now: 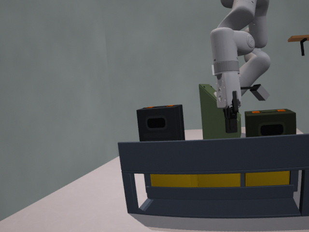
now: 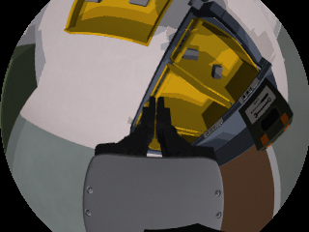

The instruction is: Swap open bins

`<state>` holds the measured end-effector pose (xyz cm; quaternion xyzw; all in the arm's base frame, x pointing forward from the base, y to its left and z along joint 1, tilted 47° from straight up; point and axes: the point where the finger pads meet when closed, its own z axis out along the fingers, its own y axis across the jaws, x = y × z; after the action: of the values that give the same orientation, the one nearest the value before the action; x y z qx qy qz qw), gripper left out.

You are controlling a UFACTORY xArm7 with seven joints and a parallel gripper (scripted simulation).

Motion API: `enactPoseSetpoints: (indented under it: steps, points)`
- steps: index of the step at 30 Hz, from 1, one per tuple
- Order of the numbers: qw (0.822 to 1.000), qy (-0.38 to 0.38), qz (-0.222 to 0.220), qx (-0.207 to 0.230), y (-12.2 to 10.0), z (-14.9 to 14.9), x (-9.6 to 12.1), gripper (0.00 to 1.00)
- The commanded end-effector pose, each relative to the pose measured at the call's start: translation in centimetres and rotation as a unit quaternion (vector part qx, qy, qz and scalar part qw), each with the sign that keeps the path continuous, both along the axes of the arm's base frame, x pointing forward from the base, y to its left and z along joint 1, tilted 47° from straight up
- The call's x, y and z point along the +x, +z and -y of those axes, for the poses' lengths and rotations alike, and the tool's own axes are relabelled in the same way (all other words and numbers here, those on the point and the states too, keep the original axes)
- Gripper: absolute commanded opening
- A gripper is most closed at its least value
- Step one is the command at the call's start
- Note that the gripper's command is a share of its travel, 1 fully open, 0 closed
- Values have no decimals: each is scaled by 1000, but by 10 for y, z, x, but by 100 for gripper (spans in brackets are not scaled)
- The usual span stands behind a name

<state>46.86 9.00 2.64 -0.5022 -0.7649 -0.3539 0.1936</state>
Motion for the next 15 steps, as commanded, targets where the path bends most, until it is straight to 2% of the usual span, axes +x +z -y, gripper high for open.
enactPoseSetpoints:
  steps: [1,3,10,11,15]
  points:
    - [990,-72,-119,-2,-23,14,27,0]
    - [984,-93,-153,-2,-23,14,27,0]
    - [984,-93,-154,-2,-23,14,27,0]
    - [984,-93,-154,-2,-23,14,27,95]
    - [984,-93,-154,-2,-23,14,27,95]
